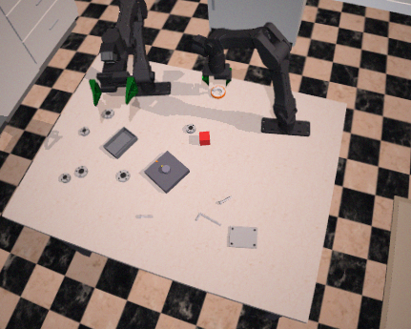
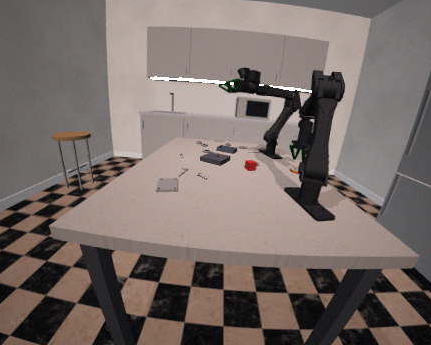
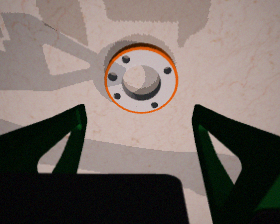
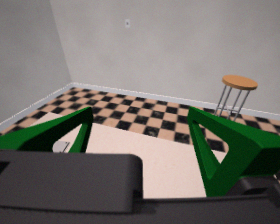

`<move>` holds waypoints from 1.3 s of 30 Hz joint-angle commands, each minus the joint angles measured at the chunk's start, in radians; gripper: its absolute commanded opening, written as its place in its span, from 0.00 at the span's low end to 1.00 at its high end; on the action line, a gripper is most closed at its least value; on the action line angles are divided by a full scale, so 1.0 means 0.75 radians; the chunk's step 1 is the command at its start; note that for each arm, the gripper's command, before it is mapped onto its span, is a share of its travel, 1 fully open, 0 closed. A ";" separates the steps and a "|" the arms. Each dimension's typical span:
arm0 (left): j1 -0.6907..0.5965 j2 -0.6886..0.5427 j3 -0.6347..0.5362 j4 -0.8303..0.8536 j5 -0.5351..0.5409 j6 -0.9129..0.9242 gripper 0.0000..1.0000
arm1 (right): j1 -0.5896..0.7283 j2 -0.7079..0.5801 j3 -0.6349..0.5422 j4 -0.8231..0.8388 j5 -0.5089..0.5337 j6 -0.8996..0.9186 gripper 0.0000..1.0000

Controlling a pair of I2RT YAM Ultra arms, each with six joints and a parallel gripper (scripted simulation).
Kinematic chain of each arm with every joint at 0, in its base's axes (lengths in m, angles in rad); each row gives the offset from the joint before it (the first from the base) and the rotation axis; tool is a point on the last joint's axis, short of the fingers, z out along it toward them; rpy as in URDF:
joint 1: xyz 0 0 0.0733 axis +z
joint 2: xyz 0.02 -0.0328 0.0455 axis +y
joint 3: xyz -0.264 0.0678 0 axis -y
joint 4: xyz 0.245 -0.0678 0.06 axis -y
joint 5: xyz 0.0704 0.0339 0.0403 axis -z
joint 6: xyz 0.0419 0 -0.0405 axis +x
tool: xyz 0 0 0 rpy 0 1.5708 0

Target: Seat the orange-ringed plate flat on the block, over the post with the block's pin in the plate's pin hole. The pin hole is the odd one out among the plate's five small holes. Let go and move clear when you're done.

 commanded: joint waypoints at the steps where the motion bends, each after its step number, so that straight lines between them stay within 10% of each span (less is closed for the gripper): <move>1: 0.052 -0.061 0.031 0.035 -0.021 -0.027 0.77 | 0.017 -0.034 0.051 0.017 0.011 0.005 1.00; 39: 1.273 -0.534 -0.181 0.719 -0.002 -0.682 0.77 | 0.017 -0.034 0.051 0.017 0.011 0.005 1.00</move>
